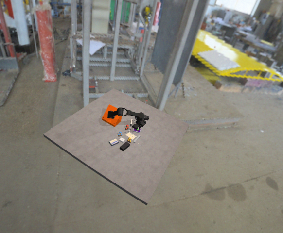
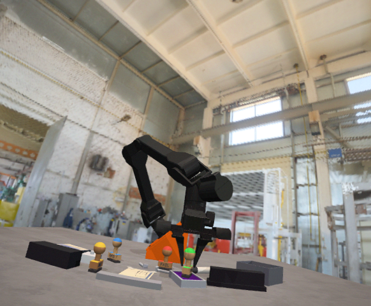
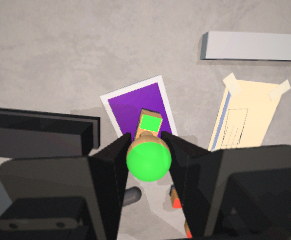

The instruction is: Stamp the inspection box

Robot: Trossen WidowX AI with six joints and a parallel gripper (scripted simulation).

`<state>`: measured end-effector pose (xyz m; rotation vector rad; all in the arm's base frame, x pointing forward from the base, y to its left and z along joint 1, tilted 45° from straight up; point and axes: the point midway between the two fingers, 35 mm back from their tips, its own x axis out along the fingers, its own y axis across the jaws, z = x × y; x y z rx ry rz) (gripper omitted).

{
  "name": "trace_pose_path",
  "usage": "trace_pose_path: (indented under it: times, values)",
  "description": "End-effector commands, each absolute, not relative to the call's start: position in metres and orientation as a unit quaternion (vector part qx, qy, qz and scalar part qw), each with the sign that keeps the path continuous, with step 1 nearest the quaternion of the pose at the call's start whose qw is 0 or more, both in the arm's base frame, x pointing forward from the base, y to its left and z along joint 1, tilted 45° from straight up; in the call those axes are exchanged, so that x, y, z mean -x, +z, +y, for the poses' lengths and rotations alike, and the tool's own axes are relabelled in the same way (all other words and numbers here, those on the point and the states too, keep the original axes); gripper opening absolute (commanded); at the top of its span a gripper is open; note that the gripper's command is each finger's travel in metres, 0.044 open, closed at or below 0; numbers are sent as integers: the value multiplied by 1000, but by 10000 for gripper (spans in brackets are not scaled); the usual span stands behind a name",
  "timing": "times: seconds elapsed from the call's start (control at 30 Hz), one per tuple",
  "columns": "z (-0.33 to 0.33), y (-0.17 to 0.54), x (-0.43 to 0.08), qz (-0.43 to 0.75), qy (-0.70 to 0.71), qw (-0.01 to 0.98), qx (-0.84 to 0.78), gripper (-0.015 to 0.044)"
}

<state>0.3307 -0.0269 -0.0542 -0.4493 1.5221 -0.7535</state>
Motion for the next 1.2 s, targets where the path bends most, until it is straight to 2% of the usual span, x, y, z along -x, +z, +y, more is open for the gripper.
trace_pose_path:
  times: [0.0,1.17]
  values:
    - [-29,-56,-331,666,-332,638,198,0]
    - [-23,-49,-332,666,-331,638,197,0]
